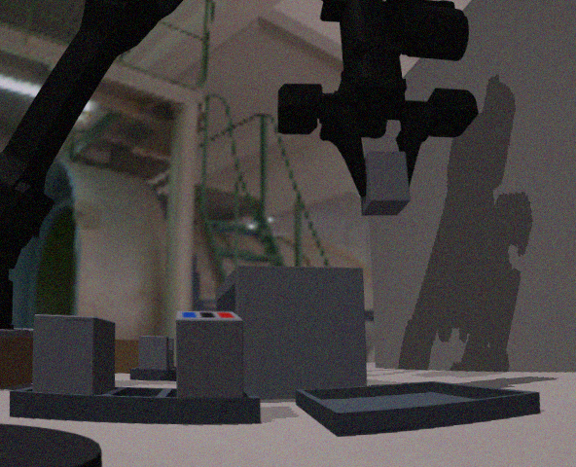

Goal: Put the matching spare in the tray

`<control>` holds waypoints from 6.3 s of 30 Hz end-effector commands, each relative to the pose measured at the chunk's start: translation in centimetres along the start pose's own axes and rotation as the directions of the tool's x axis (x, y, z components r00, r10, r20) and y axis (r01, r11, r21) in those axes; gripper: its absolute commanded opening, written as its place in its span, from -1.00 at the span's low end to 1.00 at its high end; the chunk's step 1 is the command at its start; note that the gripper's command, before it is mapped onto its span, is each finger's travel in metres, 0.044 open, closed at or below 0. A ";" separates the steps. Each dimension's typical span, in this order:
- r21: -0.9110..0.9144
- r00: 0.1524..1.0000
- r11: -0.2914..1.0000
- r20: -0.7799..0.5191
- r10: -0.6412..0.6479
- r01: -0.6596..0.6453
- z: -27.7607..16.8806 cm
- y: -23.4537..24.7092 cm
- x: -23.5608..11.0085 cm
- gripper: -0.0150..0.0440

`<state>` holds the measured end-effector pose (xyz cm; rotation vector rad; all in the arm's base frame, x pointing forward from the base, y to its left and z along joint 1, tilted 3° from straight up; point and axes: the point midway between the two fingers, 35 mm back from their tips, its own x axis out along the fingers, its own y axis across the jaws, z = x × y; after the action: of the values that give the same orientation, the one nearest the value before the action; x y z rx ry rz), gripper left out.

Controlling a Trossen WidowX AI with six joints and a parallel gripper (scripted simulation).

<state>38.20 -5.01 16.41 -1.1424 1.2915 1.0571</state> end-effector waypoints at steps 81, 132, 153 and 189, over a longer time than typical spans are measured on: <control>-0.047 1.000 0.999 -0.018 0.001 -0.002 -14.7 2.5 4.3 -0.49; -0.047 1.000 0.999 -0.018 0.001 -0.002 -14.8 2.4 8.4 -0.49; -0.047 1.000 0.999 -0.018 0.002 -0.002 -14.8 2.5 10.0 -0.49; -0.047 1.000 0.999 -0.018 0.002 -0.003 -14.7 2.9 12.8 -0.49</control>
<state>33.65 -19.81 4.74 -1.1934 1.2838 1.0728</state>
